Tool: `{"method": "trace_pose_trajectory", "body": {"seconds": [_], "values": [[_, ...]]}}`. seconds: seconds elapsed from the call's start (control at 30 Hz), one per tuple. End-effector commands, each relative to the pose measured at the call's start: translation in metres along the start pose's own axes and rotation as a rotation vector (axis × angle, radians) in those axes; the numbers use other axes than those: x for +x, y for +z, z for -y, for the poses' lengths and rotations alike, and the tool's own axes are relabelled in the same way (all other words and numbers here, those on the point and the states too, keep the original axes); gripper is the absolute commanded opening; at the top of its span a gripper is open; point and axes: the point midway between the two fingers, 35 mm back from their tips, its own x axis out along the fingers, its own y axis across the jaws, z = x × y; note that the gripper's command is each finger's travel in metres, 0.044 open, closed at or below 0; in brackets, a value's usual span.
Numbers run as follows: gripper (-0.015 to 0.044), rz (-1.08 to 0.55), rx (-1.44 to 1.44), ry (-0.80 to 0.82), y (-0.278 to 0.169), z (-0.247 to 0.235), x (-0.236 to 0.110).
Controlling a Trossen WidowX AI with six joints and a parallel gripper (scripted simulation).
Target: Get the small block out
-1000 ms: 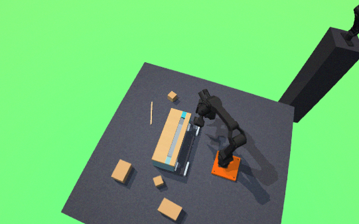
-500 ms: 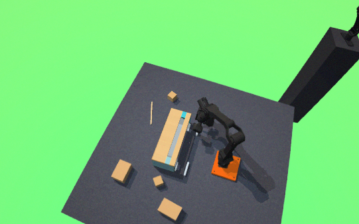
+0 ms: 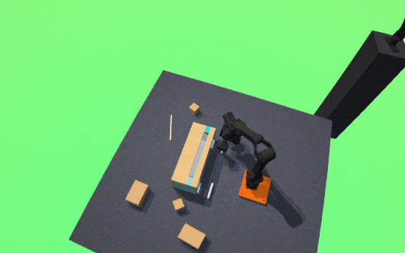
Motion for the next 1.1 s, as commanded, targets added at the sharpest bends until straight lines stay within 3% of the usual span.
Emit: {"method": "trace_pose_trajectory", "body": {"seconds": [0.0,0.9,1.07], "values": [[0.0285,0.002,0.0,-0.009,0.003,0.001,0.007],[0.0285,0.002,0.0,-0.009,0.02,0.003,0.043],[0.0154,0.002,0.0,-0.009,0.02,0.003,0.043]]}}
